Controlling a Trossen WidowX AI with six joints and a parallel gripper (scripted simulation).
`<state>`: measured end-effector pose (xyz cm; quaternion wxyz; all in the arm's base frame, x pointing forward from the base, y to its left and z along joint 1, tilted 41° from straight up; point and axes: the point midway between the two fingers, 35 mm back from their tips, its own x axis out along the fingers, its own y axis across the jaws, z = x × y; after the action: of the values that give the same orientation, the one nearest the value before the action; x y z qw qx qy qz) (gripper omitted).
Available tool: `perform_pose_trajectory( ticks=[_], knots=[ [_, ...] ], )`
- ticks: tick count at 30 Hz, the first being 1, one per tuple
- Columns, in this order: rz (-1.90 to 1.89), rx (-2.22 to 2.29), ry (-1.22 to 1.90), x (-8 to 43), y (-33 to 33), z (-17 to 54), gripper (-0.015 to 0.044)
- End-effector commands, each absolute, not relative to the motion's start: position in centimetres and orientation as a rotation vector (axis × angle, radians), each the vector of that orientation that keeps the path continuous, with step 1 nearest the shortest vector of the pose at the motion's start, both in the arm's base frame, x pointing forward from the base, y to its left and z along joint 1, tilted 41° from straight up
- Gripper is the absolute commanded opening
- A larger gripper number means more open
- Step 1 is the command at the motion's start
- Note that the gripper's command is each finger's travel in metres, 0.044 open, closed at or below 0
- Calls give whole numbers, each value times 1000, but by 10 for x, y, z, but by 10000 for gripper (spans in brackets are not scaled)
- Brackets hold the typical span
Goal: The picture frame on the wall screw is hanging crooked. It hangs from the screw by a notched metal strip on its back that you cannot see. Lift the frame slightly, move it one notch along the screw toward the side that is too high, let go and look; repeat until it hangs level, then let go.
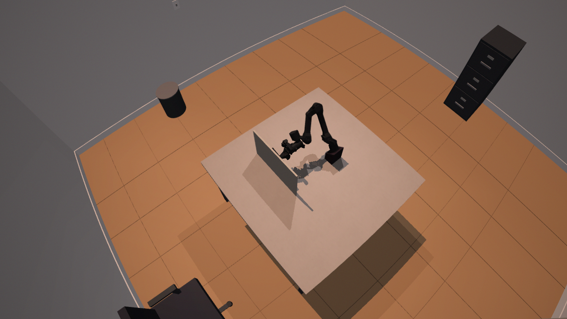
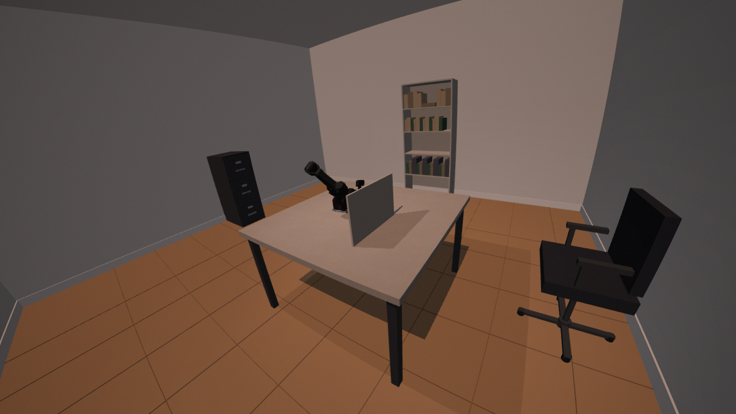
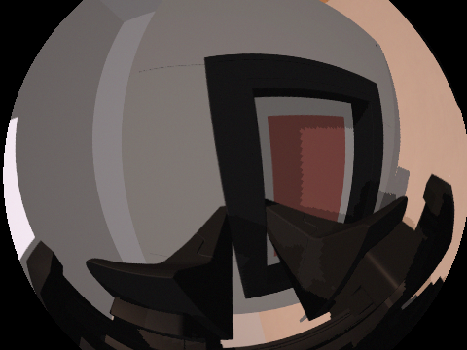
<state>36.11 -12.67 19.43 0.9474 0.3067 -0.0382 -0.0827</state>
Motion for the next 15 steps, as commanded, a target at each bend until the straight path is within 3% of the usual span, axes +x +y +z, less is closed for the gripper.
perform_pose_trajectory(
  ticks=[1, 15],
  knots=[
    [-171, 651, -80, 361, -127, 194, 0],
    [-168, 719, -86, 361, -127, 195, 0]
  ],
)
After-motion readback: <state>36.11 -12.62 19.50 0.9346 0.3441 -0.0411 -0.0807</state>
